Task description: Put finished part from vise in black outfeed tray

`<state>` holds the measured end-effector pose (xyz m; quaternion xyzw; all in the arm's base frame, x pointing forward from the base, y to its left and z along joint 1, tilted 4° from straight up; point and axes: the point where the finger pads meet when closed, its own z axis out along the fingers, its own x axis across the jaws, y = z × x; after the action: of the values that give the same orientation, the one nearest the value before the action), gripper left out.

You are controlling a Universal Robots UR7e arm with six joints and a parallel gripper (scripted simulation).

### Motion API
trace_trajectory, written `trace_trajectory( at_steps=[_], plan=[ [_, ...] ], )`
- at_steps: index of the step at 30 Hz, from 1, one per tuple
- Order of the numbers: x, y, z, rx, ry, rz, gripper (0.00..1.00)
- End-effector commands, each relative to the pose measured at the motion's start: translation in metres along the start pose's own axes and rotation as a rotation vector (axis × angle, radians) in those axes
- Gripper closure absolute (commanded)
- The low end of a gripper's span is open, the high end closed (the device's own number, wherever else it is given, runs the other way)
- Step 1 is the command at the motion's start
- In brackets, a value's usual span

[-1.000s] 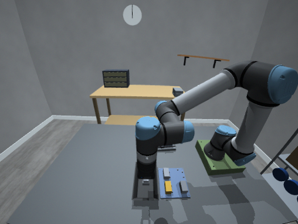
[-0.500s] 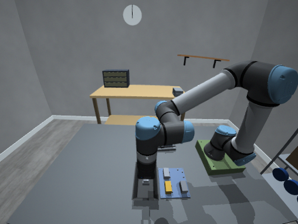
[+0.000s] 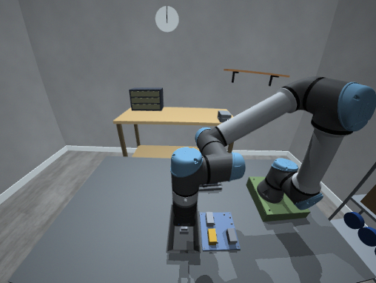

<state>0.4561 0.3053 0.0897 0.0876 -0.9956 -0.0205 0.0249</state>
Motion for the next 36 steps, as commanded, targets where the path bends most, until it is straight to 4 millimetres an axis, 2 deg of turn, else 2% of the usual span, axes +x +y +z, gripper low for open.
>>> trace_trajectory(
  at_steps=[1, 16, 36],
  plan=[
    [0.000, 0.000, 0.000, 0.000, -0.002, 0.000, 1.00],
    [0.000, 0.000, 0.007, 0.000, -0.002, 0.000, 1.00],
    [-0.001, 0.000, 0.035, 0.000, -0.002, 0.000, 1.00]
  ],
)
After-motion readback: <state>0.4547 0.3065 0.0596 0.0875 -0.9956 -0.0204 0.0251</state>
